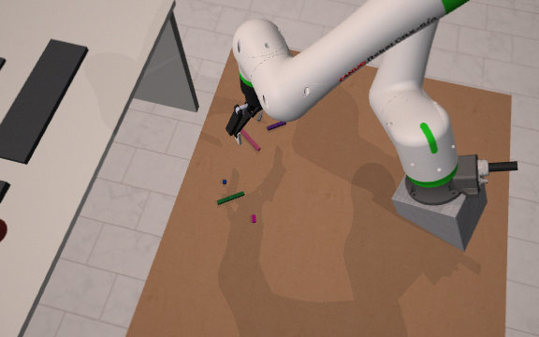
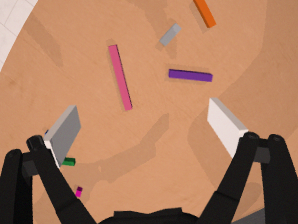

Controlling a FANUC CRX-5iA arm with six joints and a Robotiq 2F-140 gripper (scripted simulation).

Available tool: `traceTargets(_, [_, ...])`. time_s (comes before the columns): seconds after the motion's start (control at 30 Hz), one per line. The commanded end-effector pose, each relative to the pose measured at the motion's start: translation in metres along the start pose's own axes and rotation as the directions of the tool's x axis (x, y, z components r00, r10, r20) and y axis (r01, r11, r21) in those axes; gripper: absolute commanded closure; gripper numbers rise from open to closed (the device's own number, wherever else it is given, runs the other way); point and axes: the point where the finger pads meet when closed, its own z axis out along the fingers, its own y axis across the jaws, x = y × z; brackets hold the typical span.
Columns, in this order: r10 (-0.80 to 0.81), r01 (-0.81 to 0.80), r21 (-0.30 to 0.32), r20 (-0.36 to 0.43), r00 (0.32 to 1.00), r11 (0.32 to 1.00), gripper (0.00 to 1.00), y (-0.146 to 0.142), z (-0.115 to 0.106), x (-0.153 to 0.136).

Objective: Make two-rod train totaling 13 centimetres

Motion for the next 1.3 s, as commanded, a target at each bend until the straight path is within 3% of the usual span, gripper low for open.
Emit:
traceTargets(0.0, [0.0, 0.0, 0.0, 0.0, 1.0, 1.0, 0.0, 0.0, 0.0, 0.0])
traceTargets(0.87, [0.005, -0.005, 0.0, 0.0, 1.0, 1.0, 0.0, 0.0, 0.0, 0.001])
traceTargets(0.97, [0.037, -0.037, -0.001, 0.001, 0.999, 0.999, 0.0, 0.003, -0.001, 0.004])
traceTargets(1.03, [0.196, -0.196, -0.007, 0.005, 0.981, 0.981, 0.0, 0.014, -0.002, 0.02])
traceTargets(1.27, [0.404, -0.404, -0.011, 0.007, 0.915, 0.915, 0.0, 0.031, -0.006, 0.041])
